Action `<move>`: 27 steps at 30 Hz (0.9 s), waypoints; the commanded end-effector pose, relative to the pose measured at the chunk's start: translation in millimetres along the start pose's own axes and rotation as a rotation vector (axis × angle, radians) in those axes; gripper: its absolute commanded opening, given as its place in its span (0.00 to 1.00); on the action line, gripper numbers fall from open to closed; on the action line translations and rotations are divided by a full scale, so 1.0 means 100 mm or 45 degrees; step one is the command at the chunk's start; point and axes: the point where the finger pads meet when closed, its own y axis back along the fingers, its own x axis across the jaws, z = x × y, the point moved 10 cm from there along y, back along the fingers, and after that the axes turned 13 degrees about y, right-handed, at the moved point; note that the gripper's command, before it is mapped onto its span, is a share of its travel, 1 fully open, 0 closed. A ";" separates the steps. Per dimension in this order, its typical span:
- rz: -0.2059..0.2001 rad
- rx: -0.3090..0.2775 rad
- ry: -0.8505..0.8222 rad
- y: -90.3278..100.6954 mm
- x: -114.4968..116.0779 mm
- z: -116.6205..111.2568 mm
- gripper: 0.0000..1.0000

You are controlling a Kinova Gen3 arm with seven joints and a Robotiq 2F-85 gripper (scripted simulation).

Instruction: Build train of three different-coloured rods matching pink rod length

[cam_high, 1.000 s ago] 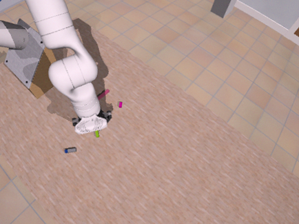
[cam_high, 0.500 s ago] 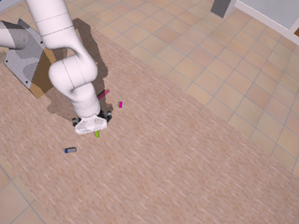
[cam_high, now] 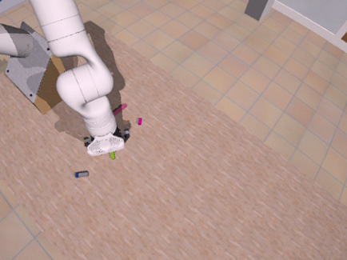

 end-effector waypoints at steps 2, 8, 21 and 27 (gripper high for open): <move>-0.001 0.005 0.005 -0.01 -0.01 -0.02 0.24; -0.001 0.005 0.005 -0.01 -0.01 -0.02 0.24; 0.002 0.002 0.001 -0.01 0.03 0.00 0.24; 0.002 0.002 0.002 -0.01 0.03 -0.01 0.24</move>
